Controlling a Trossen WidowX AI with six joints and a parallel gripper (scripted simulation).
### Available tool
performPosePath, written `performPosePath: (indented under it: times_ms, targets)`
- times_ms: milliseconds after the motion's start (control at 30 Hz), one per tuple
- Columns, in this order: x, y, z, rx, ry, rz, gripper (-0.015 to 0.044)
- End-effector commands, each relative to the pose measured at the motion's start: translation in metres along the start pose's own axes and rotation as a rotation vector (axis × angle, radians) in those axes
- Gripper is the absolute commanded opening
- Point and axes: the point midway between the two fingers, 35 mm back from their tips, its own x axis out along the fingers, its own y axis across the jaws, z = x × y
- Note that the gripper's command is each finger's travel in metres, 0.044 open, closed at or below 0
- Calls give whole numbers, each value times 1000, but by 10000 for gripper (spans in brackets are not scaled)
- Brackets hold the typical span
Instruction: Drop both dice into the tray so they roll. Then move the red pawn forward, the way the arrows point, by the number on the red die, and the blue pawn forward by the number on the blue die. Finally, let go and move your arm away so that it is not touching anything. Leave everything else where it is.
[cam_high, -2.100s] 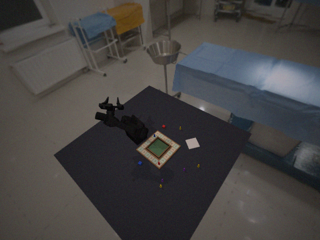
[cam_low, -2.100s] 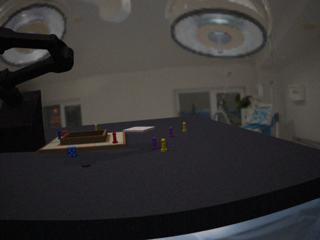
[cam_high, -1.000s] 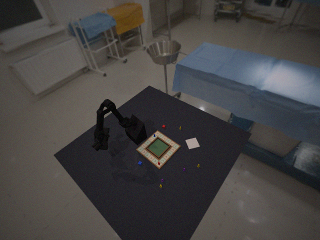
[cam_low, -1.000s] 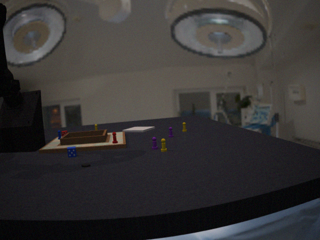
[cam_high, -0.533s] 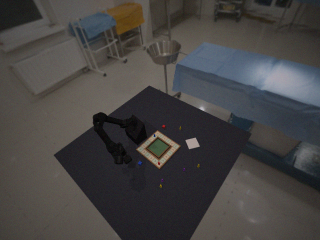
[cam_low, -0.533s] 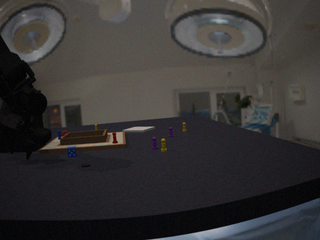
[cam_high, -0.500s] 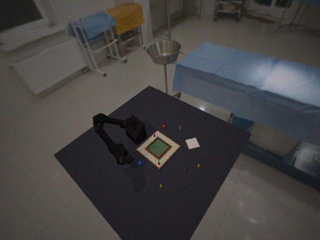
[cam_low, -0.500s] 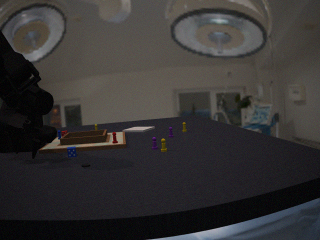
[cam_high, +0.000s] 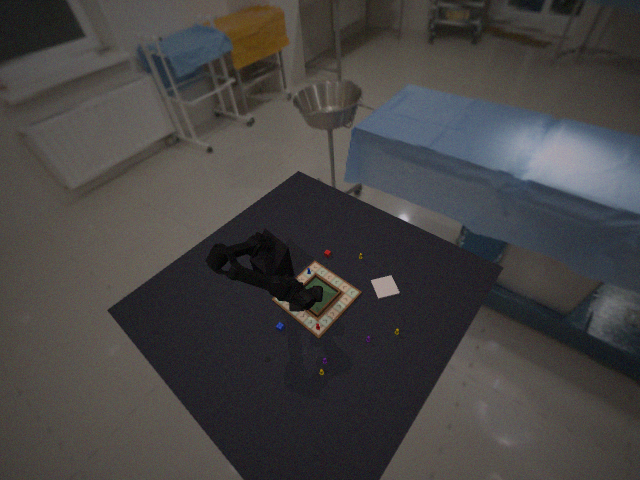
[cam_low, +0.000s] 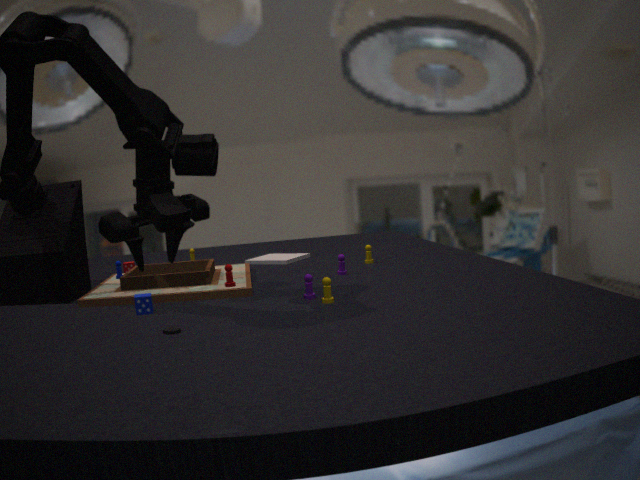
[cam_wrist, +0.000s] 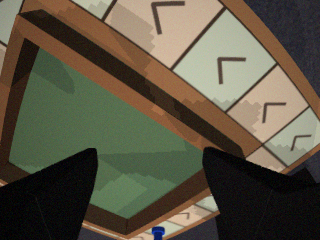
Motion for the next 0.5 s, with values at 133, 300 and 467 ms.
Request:
performPosePath:
  times_ms: [133, 300, 467]
  targets:
    - [8, 69, -85, -347, 7, 4, 275]
    - [20, 95, -155, -581, -25, -48, 275]
    - [41, 99, -223, -803, -85, -120, 275]
